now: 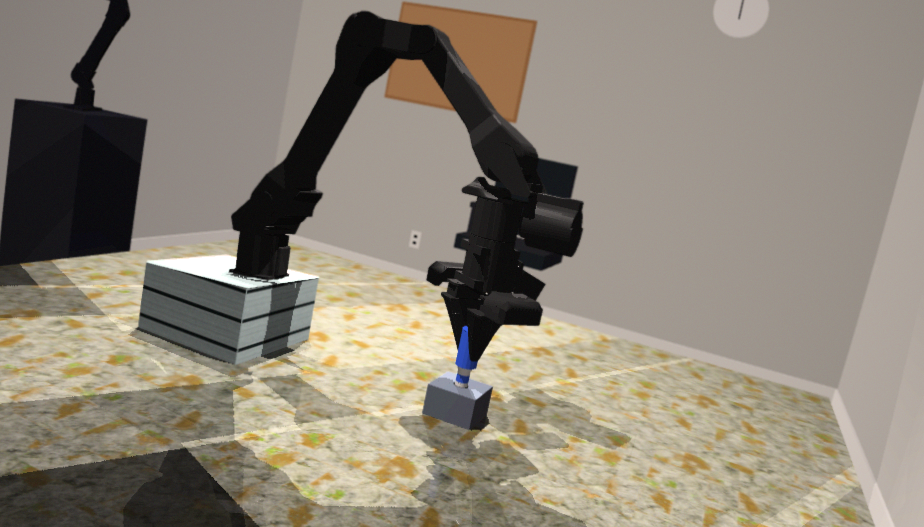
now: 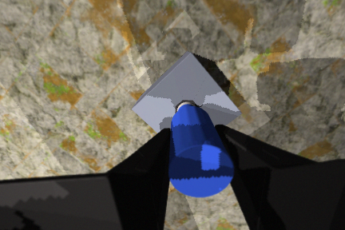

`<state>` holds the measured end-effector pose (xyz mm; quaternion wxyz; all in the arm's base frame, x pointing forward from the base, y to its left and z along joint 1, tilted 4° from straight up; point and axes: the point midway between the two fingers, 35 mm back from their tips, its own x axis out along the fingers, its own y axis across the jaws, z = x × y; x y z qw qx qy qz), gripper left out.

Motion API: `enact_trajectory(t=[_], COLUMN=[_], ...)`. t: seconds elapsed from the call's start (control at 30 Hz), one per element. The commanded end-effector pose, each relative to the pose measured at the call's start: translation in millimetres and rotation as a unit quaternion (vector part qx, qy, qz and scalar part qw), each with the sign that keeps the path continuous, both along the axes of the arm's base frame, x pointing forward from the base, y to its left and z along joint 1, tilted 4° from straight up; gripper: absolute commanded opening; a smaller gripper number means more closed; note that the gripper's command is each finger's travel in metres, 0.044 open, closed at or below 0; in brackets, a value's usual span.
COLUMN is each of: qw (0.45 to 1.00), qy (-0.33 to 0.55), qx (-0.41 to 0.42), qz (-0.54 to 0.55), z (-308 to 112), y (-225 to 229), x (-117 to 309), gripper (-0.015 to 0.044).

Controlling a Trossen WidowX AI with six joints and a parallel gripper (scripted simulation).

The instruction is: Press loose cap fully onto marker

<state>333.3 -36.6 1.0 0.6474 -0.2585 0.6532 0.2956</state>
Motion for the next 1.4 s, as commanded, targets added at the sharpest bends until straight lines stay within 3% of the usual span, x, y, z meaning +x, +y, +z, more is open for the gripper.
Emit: enact_trajectory(t=[0.0,0.2,0.77,0.87,1.0,1.17,1.23,1.37], qw=[1.000,1.000,1.000,1.000,1.000,1.000,1.000,0.979], qy=[0.002,0.002,0.002,0.002,0.002,0.002,0.003,0.011], qx=[0.001,0.001,0.000,0.000,0.000,0.000,-0.001,-0.006], qz=[0.000,0.000,0.000,0.000,0.000,0.000,-0.029,-0.202], z=[-3.4,-3.4,-2.8,9.2,69.0,72.2,71.6,67.7], y=[0.4,0.4,0.2,-0.6,-3.3,-3.4,-3.4,-3.9], x=[-0.7,-0.8,-1.0,0.8,1.9,1.6,1.4,-0.1], gripper=[0.0000,0.0000,0.0440,0.0440,0.0440,0.0440,0.0388,0.0282])
